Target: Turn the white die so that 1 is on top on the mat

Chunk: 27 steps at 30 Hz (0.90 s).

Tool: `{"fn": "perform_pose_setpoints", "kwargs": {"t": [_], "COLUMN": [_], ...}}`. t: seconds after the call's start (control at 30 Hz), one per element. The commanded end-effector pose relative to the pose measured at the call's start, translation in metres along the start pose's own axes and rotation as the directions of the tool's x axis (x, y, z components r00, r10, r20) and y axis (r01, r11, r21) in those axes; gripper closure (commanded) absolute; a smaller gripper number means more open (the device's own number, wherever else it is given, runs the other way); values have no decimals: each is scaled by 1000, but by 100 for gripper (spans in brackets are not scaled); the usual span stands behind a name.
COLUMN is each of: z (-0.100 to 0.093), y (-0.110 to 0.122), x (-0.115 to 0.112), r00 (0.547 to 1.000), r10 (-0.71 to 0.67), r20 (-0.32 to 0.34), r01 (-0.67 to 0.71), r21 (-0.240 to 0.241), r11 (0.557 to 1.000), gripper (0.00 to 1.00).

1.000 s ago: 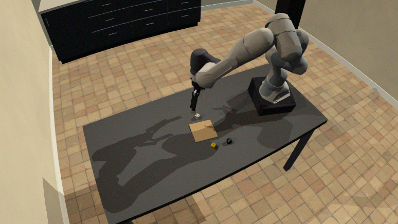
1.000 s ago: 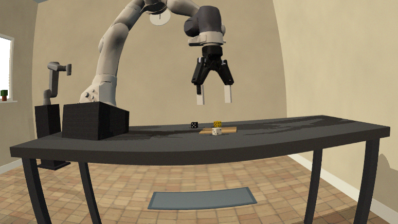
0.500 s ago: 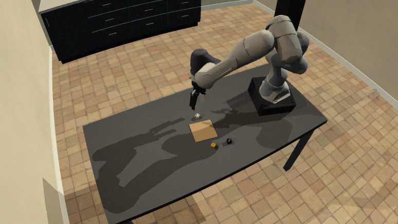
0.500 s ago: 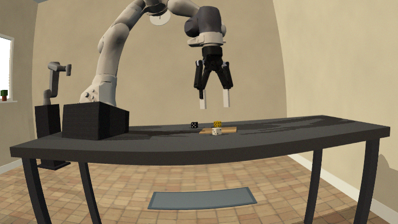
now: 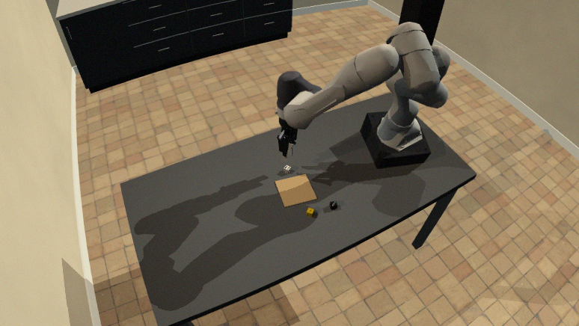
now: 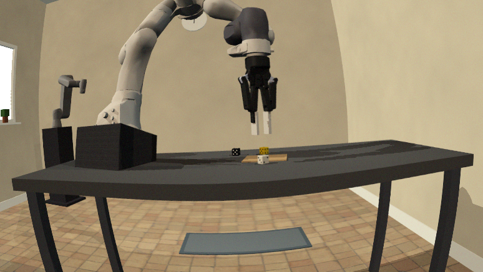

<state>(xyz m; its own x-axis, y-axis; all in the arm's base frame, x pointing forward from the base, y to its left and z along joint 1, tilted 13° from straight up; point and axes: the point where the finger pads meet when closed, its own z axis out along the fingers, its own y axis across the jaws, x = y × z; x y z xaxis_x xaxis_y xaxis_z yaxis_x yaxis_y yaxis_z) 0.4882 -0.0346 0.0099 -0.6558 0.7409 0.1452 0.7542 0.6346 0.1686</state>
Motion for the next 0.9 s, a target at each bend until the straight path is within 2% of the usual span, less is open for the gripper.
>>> {"fn": "perform_pose_setpoints", "kwargs": {"t": [0.0, 0.87], "z": [0, 5], "y": [1, 1], "x": [0, 0], "r00": [1000, 1000], "r10": [15, 14], "r20": [-2, -2], "r01": [-15, -14], "r21": [-2, -4], "r11": [1000, 1000], "gripper": [75, 75]}}
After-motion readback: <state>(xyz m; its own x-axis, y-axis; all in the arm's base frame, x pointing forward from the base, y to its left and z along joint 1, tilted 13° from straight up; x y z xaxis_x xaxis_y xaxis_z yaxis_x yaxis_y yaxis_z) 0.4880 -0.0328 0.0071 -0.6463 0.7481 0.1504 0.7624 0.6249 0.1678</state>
